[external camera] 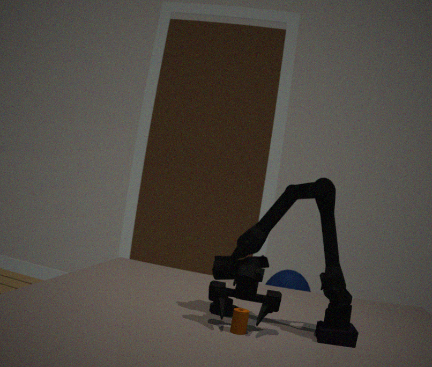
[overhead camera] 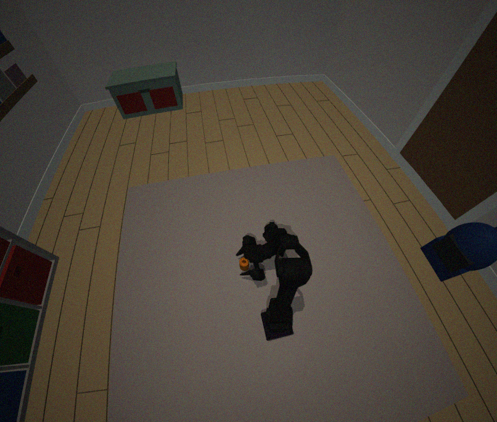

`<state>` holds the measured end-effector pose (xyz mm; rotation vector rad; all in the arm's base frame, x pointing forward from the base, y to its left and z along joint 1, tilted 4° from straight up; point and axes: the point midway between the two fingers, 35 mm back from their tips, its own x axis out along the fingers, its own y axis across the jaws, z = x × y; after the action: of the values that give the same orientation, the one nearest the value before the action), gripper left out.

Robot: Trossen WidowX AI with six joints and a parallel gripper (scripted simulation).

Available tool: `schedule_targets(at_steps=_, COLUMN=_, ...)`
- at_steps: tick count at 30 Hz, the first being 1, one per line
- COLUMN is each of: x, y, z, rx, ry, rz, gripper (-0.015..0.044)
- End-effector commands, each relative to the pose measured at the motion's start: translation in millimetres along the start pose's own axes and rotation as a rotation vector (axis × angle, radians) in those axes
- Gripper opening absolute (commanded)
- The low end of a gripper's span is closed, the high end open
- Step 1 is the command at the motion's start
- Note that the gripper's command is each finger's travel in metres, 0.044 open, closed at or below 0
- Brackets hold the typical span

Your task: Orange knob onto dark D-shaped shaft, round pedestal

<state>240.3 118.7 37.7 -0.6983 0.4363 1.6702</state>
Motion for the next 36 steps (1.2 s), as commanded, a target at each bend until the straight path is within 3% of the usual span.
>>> schedule_targets(at_steps=1, x=0, y=0, z=0, rx=0.0, ry=-0.003, rz=0.0, gripper=0.044)
schedule_targets(at_steps=4, x=-2, y=-1, z=3, rx=0.0, ry=-0.002, rz=0.0, gripper=0.044)
schedule_targets(at_steps=9, x=-48, y=-1, z=60, rx=-0.001, ry=0.0, rz=-0.001, gripper=0.044)
schedule_targets(at_steps=16, x=-49, y=0, z=63, rx=0.001, ry=0.012, rz=0.006, gripper=0.044)
schedule_targets(at_steps=22, x=-44, y=7, z=65, rx=0.033, ry=0.455, rz=0.12, gripper=0.044)
schedule_targets(at_steps=27, x=-60, y=1, z=80, rx=0.007, ry=0.842, rz=0.024, gripper=0.044)
schedule_targets(at_steps=36, x=-63, y=-1, z=84, rx=-0.001, ry=0.888, rz=-0.002, gripper=0.044)
